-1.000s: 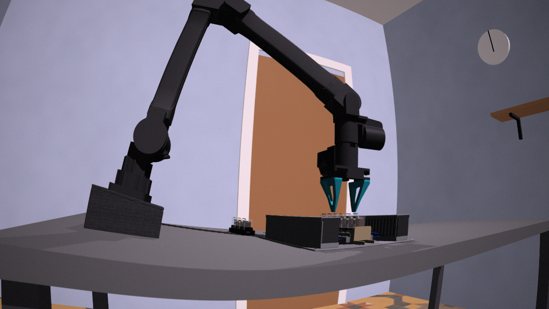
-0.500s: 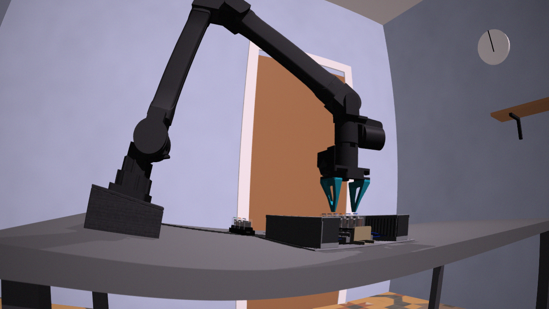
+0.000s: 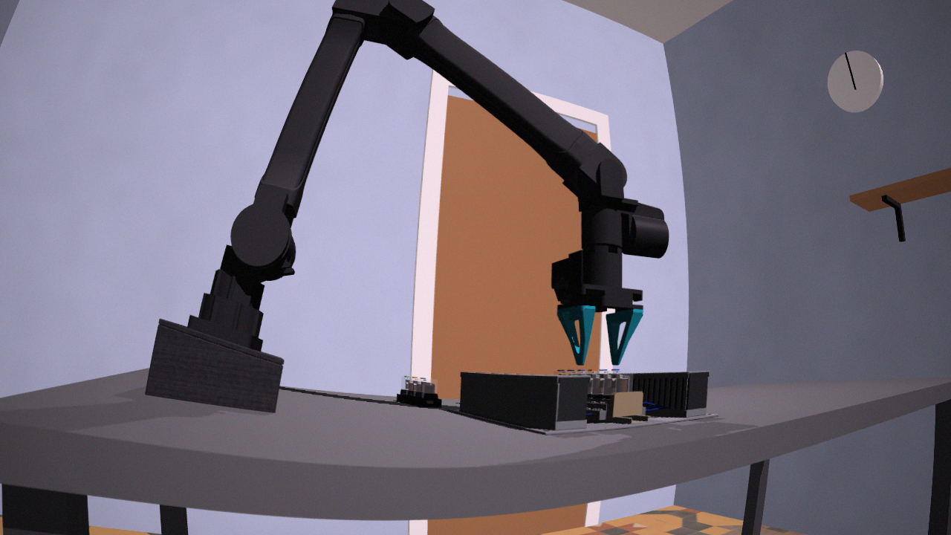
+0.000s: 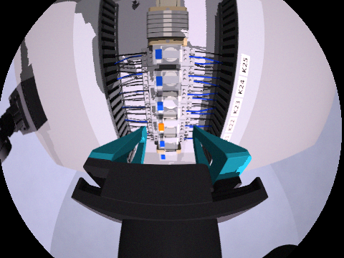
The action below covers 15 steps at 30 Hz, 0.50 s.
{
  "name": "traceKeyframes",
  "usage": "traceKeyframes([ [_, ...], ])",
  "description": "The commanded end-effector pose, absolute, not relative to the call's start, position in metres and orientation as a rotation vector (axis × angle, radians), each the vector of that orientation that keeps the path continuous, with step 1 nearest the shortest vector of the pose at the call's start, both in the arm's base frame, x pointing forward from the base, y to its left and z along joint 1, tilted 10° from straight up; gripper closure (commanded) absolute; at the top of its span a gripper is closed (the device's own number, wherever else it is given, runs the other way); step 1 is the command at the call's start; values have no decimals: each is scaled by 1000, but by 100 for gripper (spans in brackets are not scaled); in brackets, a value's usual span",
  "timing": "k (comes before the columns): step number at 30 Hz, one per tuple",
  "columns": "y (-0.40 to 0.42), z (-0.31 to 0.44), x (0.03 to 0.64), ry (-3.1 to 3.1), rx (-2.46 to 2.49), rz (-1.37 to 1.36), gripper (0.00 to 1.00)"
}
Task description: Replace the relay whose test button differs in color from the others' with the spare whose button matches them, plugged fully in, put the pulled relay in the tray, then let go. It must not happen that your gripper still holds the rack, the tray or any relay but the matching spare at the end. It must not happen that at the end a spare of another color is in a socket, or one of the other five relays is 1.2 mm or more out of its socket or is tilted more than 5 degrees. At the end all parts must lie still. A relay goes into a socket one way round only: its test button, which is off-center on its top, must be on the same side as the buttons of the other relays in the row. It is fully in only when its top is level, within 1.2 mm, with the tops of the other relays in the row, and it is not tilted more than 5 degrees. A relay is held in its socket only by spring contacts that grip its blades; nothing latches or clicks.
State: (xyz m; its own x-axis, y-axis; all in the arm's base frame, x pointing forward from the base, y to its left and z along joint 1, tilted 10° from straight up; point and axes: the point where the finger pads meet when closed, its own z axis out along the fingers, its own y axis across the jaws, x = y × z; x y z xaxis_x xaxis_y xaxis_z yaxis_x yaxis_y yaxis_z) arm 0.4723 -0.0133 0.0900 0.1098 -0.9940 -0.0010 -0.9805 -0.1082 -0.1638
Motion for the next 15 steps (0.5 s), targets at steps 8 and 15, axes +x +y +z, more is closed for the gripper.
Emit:
traceKeyframes([
  [8,-10,99,482,1995,-2233,-185,41],
  [15,-10,98,481,1996,-2235,-182,41],
])
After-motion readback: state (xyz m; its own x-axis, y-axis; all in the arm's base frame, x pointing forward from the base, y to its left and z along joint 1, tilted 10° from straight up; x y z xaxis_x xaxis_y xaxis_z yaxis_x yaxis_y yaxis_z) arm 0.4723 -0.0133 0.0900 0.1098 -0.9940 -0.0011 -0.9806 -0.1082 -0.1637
